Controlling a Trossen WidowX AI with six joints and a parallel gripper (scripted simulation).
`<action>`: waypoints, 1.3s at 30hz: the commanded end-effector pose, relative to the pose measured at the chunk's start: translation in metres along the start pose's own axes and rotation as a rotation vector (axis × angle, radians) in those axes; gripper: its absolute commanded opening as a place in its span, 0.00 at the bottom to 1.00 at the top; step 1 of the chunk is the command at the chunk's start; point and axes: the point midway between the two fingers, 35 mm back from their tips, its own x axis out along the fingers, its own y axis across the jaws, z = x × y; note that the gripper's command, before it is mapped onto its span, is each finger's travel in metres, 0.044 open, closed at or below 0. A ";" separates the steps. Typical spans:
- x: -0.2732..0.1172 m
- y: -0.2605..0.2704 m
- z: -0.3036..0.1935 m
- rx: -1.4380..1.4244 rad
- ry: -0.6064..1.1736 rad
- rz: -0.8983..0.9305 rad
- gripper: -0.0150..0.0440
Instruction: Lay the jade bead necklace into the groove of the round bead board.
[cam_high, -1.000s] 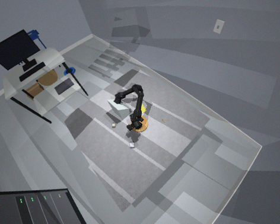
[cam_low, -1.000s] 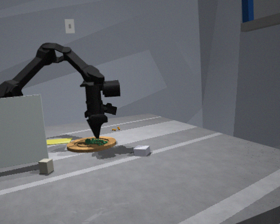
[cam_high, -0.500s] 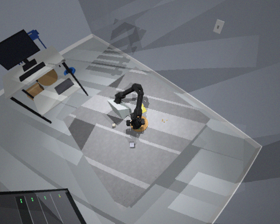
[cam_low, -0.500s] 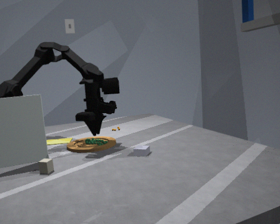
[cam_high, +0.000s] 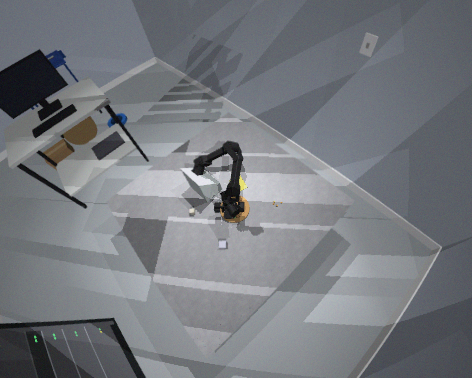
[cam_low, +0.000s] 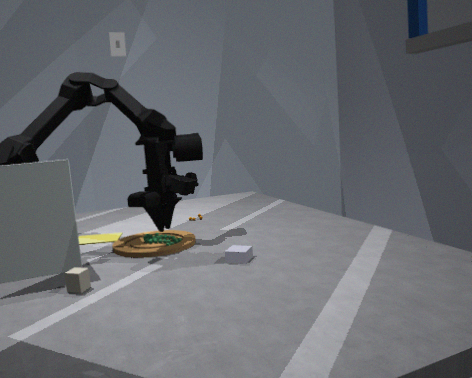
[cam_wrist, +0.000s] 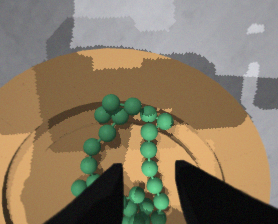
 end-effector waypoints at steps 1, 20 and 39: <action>-0.001 0.000 0.001 0.001 -0.003 0.003 0.46; 0.028 -0.002 -0.002 0.013 0.006 0.000 0.46; 0.029 -0.001 0.000 0.005 0.000 -0.004 0.25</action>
